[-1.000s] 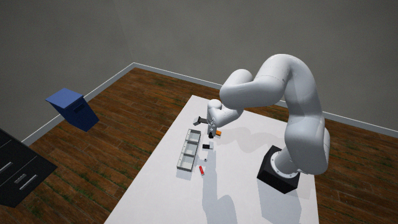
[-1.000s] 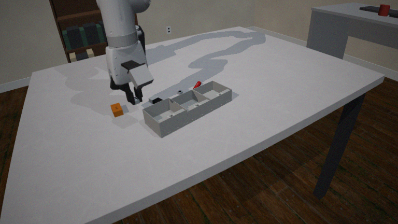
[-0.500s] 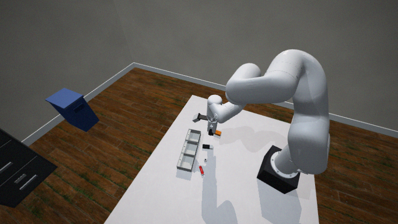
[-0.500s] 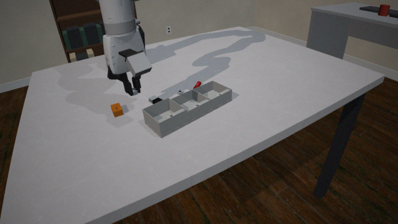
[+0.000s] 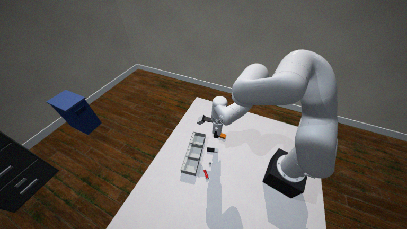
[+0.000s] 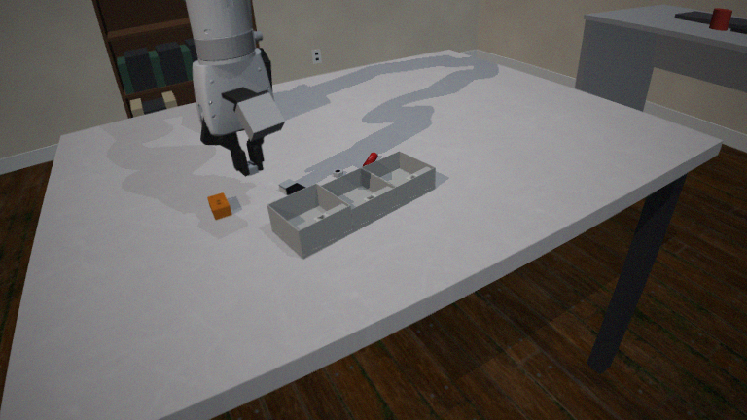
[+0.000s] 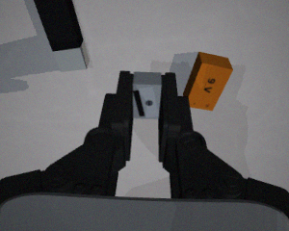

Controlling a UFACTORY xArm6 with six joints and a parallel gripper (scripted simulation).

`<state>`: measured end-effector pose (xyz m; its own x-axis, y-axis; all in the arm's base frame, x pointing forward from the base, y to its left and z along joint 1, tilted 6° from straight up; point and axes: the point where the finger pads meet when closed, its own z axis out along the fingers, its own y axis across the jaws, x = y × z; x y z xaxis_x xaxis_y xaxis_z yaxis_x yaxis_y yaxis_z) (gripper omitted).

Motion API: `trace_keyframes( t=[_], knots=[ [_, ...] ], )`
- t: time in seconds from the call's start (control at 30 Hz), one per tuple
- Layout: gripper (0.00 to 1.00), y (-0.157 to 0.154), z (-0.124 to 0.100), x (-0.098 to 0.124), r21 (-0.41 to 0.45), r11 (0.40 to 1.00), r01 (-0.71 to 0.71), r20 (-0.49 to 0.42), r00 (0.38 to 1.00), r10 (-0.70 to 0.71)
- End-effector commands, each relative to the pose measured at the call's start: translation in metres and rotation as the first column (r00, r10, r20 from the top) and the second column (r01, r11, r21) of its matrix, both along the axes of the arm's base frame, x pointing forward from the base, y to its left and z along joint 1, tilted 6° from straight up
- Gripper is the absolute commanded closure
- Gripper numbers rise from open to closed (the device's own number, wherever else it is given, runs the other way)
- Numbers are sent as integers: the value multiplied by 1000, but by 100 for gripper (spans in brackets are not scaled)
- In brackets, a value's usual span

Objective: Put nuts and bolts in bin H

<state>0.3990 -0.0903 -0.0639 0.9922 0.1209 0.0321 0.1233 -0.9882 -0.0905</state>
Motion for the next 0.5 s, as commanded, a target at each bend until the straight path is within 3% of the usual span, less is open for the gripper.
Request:
trace_keyframes(
  t=[0.0, 0.13, 0.2, 0.3, 0.47],
  knots=[
    [100, 2, 2, 6, -1, 1000, 0, 2, 1000, 0],
    [100, 11, 3, 28, -1, 1000, 0, 2, 1000, 0],
    [100, 11, 3, 28, -1, 1000, 0, 2, 1000, 0],
    [100, 18, 5, 44, -5, 989, -149, 16, 989, 149],
    [100, 30, 6, 72, -12, 963, -271, 28, 962, 271]
  ],
)
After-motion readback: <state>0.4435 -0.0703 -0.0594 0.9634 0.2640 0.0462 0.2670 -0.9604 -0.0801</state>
